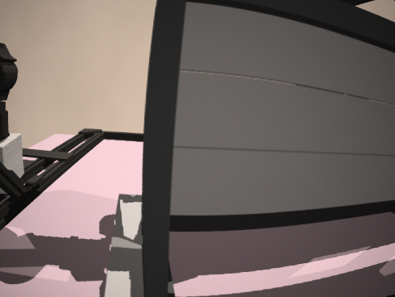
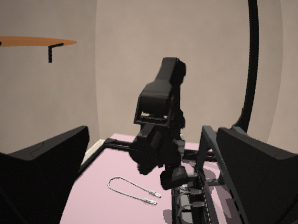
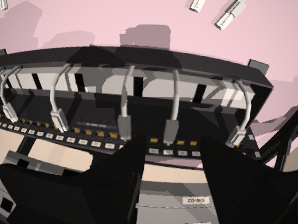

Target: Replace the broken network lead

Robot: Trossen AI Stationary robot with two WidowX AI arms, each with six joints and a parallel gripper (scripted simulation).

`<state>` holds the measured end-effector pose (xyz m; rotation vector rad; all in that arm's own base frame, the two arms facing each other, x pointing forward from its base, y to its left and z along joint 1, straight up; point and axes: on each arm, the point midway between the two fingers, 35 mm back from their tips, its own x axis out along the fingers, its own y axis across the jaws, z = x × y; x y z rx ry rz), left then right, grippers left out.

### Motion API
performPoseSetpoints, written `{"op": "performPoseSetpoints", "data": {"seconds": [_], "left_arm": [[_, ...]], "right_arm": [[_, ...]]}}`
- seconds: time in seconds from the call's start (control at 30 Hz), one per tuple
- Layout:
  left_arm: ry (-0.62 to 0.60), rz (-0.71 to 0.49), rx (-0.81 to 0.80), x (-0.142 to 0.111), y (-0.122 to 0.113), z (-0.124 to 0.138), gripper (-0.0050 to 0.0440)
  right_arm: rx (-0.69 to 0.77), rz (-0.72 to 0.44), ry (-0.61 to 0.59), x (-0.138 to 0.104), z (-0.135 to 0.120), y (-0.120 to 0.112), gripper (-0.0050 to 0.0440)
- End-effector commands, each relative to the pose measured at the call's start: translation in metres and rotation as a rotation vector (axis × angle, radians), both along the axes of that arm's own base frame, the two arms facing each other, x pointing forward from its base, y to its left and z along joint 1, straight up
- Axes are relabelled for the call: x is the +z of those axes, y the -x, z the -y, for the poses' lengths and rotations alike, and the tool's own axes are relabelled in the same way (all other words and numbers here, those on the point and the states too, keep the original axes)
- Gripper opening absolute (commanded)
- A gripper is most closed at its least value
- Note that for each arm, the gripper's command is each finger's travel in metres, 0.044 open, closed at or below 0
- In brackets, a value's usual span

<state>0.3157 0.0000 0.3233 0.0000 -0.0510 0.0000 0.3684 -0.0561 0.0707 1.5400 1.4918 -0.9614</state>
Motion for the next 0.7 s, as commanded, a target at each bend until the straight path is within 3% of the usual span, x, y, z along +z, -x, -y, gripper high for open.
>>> {"op": "performPoseSetpoints", "data": {"seconds": [0.0, 0.17, 0.2, 0.67], "left_arm": [[0.000, 0.000, 0.000, 0.000, 0.000, 0.000, 0.0440], [0.000, 0.000, 0.000, 0.000, 0.000, 0.000, 0.0440], [0.000, 0.000, 0.000, 0.000, 0.000, 0.000, 0.0440], [0.000, 0.000, 0.000, 0.000, 0.000, 0.000, 0.0440]], "right_arm": [[0.007, -0.009, 0.004, -0.002, -0.001, 0.004, 0.0176], [0.007, -0.009, 0.004, -0.002, -0.001, 0.004, 0.0176], [-0.015, -0.013, 0.097, 0.010, 0.029, 0.052, 0.0176], [-0.015, -0.013, 0.097, 0.010, 0.029, 0.052, 0.0176]]}}
